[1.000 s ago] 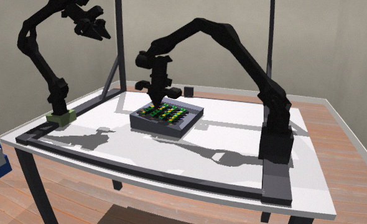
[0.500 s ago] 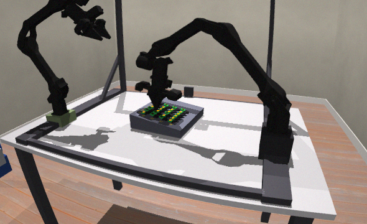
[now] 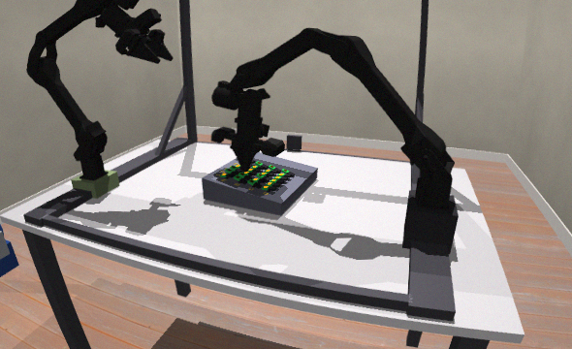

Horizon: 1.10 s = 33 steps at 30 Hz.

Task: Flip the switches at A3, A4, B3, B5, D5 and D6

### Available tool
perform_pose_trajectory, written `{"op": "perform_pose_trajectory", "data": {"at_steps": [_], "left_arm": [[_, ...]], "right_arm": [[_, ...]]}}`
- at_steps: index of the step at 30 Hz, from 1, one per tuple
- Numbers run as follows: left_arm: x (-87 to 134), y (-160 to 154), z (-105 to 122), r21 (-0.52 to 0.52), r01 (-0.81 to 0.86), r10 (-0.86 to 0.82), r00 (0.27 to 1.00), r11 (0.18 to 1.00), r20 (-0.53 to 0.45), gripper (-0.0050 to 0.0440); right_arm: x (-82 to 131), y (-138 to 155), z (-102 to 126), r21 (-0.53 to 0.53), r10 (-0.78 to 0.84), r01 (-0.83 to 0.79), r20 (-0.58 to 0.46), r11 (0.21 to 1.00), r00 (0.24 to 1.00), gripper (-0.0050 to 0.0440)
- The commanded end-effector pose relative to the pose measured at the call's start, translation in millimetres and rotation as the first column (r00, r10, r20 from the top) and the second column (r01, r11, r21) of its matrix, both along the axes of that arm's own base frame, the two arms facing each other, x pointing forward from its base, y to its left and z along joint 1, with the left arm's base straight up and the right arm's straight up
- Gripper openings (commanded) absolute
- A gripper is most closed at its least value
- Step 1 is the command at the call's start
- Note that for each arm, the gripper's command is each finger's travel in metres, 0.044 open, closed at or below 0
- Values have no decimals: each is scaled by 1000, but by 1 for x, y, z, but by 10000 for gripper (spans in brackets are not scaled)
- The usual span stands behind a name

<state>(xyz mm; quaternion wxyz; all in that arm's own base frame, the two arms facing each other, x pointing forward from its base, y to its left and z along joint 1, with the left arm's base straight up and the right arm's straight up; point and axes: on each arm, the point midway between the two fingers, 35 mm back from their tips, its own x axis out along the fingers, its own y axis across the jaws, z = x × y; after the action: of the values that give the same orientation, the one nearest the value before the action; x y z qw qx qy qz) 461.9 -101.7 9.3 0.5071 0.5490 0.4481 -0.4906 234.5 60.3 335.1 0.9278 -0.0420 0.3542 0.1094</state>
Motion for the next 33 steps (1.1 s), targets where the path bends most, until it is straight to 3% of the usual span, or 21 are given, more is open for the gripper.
{"op": "perform_pose_trajectory", "data": {"at_steps": [1,5,6,14,21,26,27,33], "left_arm": [[12,-2,31,-19,3,-2,998,1000,58,-50],[8,-3,31,-17,2,-1,999,1000,51,-50],[6,-7,39,-19,0,1,998,1000,64,-50],[-33,-41,66,-16,-1,1,999,1000,51,-50],[-37,-44,69,-16,-1,1,999,1000,51,-50],[-37,-40,58,-13,-3,4,999,1000,38,-50],[-37,-39,46,-8,-1,1,1000,1000,22,-50],[-35,-39,24,-8,2,-2,1000,1000,22,-50]], "right_arm": [[-2,-1,8,7,-6,6,24,1000,1000,400],[-2,-1,8,7,-6,6,24,1000,1000,400],[-2,-1,8,7,-6,6,24,1000,1000,400],[-2,-1,8,7,-6,6,24,1000,1000,400],[-2,-1,8,7,-6,6,24,1000,1000,400],[-2,-1,8,7,-6,6,24,1000,1000,400],[-2,-1,8,7,-6,6,24,1000,1000,400],[-2,-1,8,7,-6,6,24,1000,1000,400]]}}
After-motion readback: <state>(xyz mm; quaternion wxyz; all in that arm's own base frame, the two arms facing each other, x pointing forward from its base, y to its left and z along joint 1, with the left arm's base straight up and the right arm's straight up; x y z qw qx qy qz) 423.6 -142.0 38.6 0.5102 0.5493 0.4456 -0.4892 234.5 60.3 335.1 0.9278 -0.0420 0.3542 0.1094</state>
